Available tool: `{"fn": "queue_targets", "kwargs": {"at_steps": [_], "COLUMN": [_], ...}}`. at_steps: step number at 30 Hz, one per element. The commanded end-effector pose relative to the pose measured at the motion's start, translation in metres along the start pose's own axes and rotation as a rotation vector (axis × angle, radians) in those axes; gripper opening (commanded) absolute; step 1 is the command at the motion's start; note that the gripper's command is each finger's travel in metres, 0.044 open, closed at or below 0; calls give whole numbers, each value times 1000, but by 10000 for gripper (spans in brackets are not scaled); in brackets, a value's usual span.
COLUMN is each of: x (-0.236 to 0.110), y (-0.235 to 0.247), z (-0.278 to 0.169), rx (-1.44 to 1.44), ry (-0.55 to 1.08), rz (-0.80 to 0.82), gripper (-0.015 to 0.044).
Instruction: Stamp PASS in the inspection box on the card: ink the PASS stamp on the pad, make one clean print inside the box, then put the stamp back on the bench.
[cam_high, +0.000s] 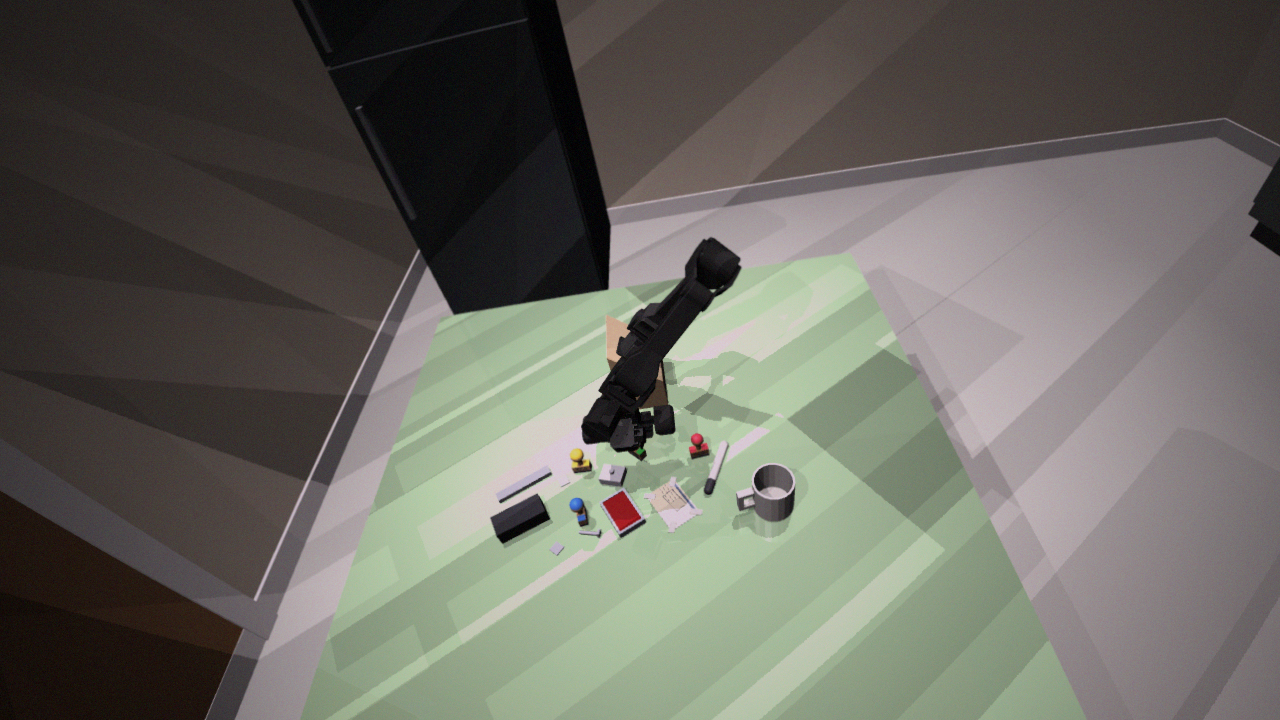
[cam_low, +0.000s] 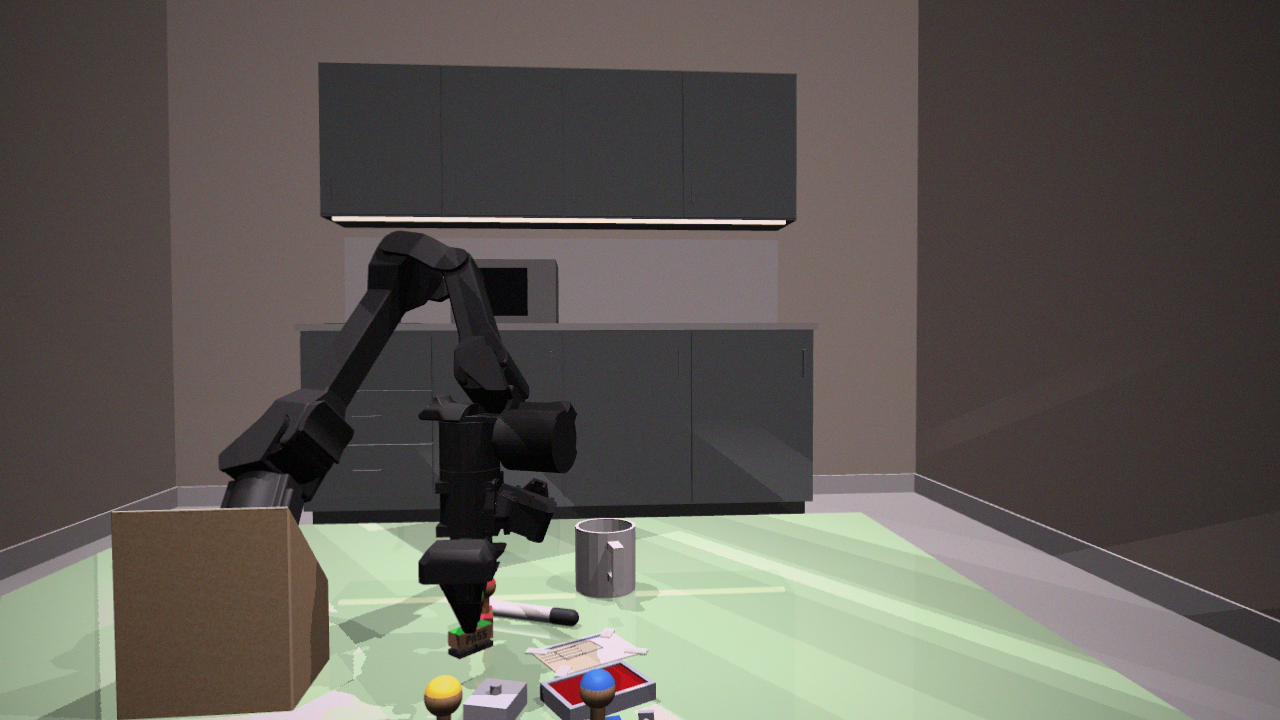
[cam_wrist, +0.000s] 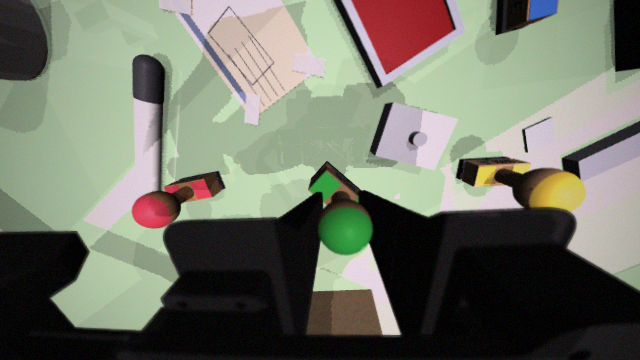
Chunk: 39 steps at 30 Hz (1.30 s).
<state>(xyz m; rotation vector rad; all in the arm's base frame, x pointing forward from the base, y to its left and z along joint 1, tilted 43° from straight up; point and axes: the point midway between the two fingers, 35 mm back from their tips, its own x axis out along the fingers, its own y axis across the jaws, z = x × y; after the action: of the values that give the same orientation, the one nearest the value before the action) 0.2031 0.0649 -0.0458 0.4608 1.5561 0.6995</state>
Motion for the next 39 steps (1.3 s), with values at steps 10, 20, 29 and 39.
{"fn": "queue_targets", "kwargs": {"at_steps": [10, 20, 29, 39], "x": [-7, -12, -16, -21], "y": [-1, -1, 0, 0], "z": [0, 0, 0, -1], "rx": [-5, -5, -5, -5], "ry": [1, 2, 2, 2], "rz": [-4, -4, -3, -2], "gripper": [0, 0, 0, 0]}}
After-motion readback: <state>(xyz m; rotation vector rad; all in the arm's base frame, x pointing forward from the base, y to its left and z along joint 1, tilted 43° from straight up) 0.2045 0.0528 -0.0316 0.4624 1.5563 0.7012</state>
